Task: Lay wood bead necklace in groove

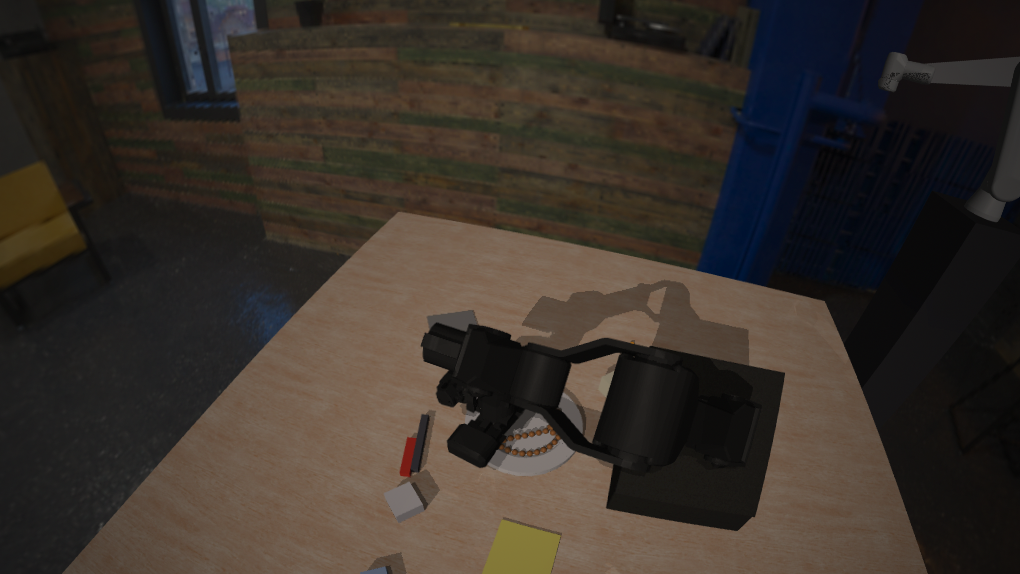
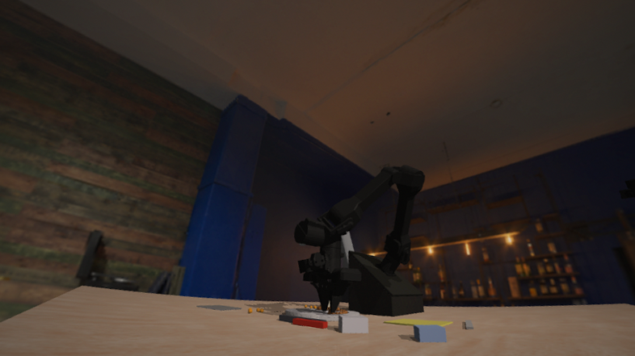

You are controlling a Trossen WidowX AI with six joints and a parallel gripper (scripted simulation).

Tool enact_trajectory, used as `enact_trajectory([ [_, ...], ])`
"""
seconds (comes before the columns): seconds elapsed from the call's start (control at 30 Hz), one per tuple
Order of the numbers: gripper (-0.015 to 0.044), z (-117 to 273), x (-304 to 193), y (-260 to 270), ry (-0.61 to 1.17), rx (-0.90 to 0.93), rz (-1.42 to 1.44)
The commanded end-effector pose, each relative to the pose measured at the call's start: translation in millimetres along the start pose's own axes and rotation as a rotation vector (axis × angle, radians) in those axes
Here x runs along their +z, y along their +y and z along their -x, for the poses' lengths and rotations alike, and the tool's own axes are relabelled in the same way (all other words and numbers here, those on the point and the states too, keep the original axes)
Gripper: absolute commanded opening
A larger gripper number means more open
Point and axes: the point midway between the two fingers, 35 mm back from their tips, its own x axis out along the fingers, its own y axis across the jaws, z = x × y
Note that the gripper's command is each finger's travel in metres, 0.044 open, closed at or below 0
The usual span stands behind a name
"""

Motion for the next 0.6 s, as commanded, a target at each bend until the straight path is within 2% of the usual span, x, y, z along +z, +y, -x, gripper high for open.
enact_trajectory([
  [0.0, 0.0289, 0.3, 0.2, 0.0, -0.001, 0.000, 0.000],
  [0.2, 0.0440, 1.9, -0.7, 0.0, 0.003, 0.000, -0.005],
  [0.57, 0.0440, 5.5, -0.7, 0.0, 0.007, 0.003, -0.004],
])
